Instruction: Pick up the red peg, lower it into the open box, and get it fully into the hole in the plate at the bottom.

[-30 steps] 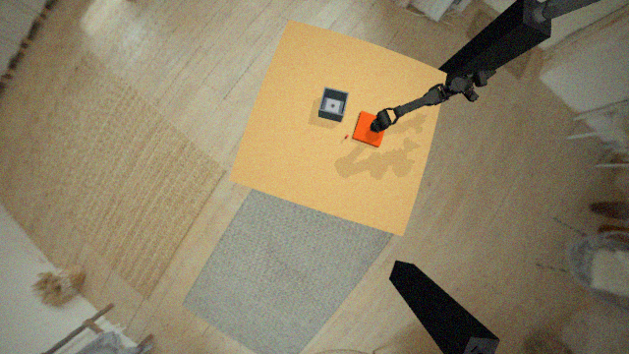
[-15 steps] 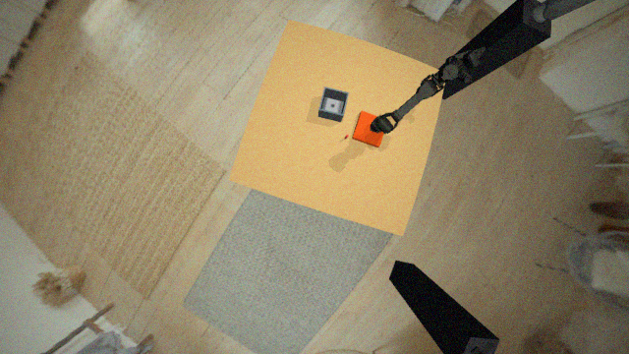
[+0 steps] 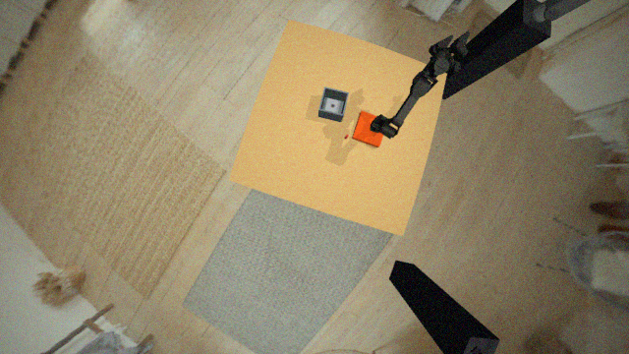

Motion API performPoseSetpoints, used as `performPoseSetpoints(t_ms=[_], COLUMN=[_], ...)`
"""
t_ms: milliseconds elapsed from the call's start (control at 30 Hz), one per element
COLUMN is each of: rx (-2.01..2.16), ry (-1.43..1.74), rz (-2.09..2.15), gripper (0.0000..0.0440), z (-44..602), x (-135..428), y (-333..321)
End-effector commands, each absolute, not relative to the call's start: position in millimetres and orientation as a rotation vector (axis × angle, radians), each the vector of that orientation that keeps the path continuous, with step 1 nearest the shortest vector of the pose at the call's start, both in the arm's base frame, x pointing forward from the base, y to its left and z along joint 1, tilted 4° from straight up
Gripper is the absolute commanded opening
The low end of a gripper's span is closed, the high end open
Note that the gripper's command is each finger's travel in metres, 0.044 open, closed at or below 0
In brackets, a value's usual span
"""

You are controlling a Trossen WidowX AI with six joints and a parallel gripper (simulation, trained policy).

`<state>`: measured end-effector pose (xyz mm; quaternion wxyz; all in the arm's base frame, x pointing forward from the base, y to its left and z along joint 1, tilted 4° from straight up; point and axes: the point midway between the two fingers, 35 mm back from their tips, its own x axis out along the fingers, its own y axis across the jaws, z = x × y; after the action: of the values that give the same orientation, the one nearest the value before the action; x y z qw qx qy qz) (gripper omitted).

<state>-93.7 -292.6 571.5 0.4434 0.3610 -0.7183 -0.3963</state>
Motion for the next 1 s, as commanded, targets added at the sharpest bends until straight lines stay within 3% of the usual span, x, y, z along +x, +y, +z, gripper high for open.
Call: performPoseSetpoints(t_ms=[0,967], rx=[0.953,1.583], ry=[-1.772,-1.516], rz=[-0.932,-0.594], gripper=[0.044,0.044], z=[574.5,552.6], x=[-76.8,70.7], y=[-291.3,-275.9])
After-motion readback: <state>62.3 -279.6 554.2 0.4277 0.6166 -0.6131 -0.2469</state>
